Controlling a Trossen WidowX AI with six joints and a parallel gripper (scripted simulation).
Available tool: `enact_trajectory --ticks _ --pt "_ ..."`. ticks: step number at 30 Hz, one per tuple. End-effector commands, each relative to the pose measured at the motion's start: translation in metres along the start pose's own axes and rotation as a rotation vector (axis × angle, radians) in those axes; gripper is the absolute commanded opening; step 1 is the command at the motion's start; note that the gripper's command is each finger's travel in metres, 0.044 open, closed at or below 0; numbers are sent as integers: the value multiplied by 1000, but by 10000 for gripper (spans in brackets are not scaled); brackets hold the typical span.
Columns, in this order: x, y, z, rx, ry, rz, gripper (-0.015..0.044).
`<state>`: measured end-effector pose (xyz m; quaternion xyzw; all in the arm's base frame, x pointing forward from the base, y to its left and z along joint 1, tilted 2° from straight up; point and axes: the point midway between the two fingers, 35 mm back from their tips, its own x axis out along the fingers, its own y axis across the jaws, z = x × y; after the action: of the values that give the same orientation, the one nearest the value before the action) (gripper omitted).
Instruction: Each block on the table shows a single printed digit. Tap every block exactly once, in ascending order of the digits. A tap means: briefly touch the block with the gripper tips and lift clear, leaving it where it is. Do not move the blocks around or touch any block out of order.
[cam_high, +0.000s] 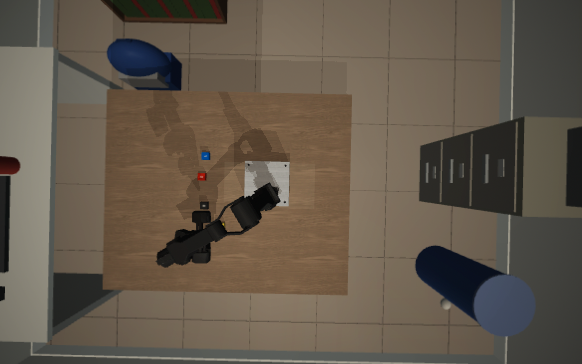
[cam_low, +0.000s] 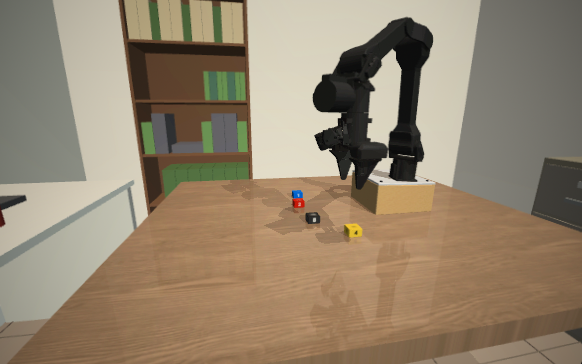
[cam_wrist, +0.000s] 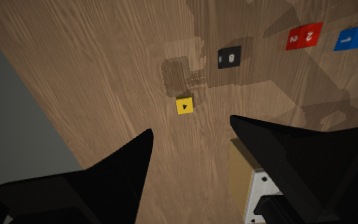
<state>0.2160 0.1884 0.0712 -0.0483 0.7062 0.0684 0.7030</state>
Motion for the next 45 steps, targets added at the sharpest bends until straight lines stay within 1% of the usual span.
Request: enact_trajectory --ticks 1,18,20,27,32,36,41,42,45 --pt "0 9 -9 19 0 1 400" --pt "0 9 -9 19 0 1 400" --pt "0 2 -2 19 -1 0 400" --pt "-4 -84 56 19 -11 -10 400" --pt "-6 -161 79 19 -13 -20 400" --pt "-7 -229 82 20 -12 -27 400" --pt "-7 -311 67 20 -8 -34 400" --pt "-7 -320 64 20 -7 -35 400" --pt "-7 -323 63 20 -7 -35 400"
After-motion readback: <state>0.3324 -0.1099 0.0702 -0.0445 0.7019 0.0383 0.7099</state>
